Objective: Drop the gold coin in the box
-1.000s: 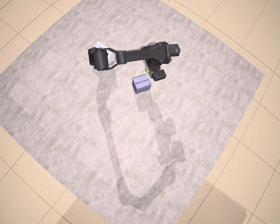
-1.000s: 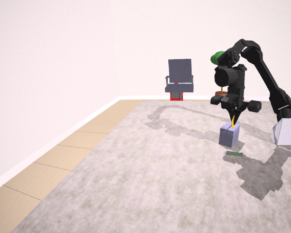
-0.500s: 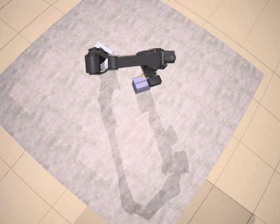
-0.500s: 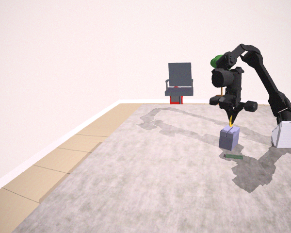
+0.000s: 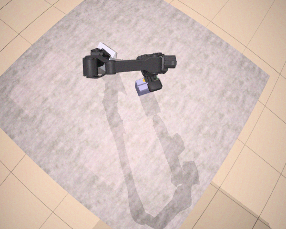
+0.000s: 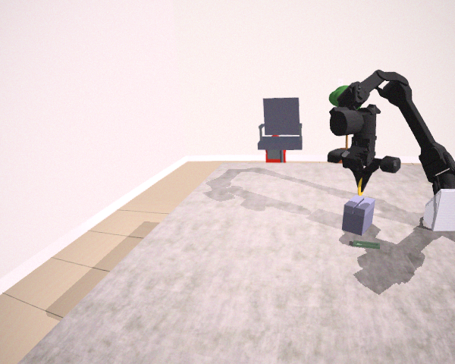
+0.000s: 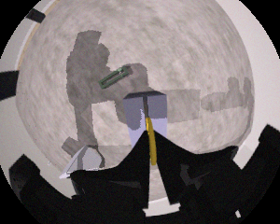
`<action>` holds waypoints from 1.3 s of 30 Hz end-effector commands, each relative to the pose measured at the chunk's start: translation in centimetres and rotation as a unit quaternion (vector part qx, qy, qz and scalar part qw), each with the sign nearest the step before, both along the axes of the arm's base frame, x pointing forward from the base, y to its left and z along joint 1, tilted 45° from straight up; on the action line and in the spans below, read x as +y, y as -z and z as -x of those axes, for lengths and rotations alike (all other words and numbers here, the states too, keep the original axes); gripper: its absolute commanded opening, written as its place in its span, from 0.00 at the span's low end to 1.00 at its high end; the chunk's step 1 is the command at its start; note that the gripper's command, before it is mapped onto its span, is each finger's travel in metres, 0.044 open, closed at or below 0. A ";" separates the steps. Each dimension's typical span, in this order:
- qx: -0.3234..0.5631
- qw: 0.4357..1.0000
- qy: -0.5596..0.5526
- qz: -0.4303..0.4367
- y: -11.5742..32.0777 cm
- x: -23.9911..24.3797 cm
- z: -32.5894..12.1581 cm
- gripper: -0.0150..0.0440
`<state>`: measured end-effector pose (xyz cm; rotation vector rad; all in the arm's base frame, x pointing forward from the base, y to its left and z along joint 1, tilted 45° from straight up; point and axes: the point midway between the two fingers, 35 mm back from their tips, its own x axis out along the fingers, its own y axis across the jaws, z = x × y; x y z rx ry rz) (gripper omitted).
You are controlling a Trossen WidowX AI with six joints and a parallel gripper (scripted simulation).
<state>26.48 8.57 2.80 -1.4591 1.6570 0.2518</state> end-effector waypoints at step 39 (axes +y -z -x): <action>0.004 1.000 -0.003 -0.001 0.1 -0.9 0.1 0.25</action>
